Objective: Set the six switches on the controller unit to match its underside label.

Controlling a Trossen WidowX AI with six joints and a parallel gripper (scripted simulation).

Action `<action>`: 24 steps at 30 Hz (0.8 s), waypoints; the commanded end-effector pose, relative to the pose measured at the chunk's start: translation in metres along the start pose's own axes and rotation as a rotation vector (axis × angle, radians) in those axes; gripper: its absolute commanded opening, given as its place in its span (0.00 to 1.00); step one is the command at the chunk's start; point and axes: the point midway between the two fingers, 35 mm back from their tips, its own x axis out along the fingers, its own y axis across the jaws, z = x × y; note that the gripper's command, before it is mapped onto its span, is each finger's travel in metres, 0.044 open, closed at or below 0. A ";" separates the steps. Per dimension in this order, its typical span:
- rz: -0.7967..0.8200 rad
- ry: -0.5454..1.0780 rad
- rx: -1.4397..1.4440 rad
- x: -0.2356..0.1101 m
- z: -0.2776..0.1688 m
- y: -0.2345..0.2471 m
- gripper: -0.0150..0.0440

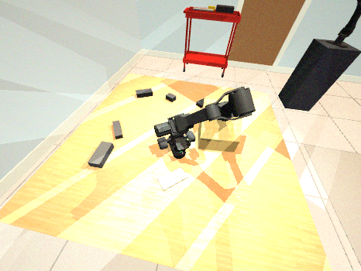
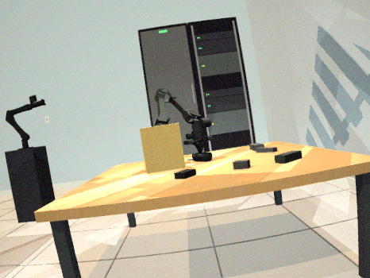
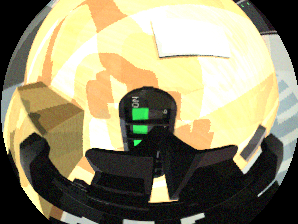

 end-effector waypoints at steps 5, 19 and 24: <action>0.005 0.006 0.009 0.002 -0.001 0.002 0.25; 0.003 0.006 0.010 -0.047 -0.028 0.013 0.25; 0.005 0.008 0.009 -0.047 -0.031 0.012 0.25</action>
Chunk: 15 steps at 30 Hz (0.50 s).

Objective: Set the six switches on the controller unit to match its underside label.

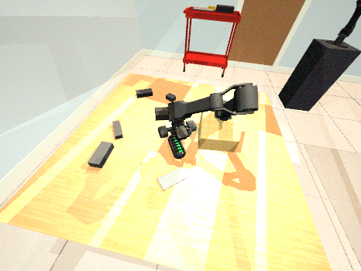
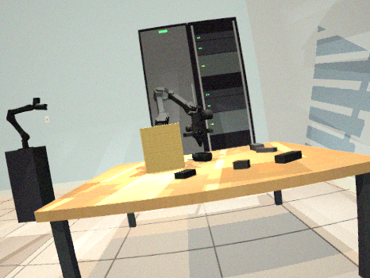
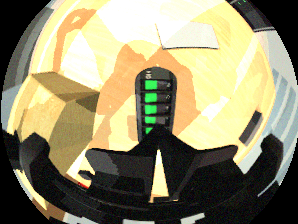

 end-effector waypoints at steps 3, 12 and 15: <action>0.005 -0.007 -0.009 0.001 -0.002 0.001 0.25; 0.005 -0.007 -0.009 0.001 -0.002 0.001 0.25; 0.005 -0.007 -0.009 0.001 -0.002 0.001 0.25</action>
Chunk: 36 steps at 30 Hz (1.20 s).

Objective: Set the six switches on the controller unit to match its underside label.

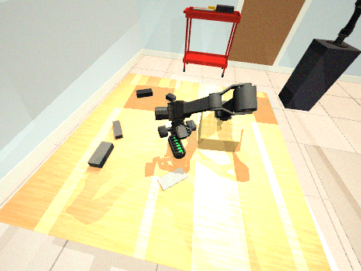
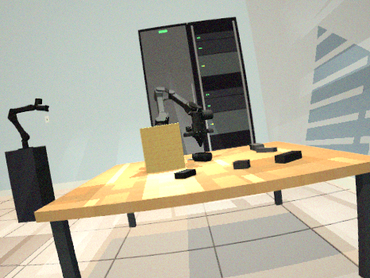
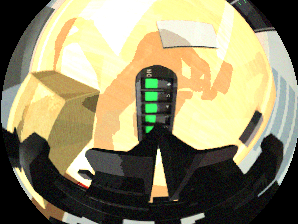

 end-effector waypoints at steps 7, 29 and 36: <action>0.002 0.001 -0.003 -0.001 -0.023 -0.001 0.43; 0.002 -0.002 -0.006 0.020 -0.056 -0.001 1.00; 0.002 -0.002 -0.006 0.031 -0.056 -0.001 1.00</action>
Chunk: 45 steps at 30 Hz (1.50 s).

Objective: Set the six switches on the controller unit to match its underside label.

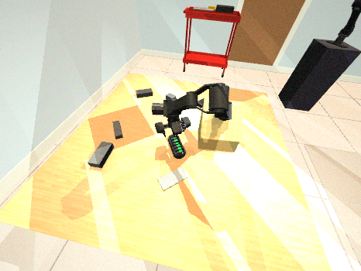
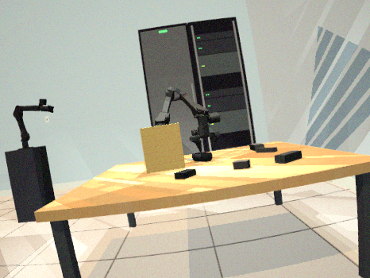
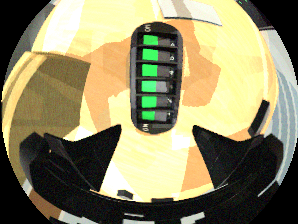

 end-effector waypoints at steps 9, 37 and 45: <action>0.005 -0.005 0.010 0.020 0.001 0.003 1.00; 0.004 -0.008 0.011 0.031 0.003 0.004 0.65; 0.003 -0.008 0.011 0.031 0.001 -0.001 0.30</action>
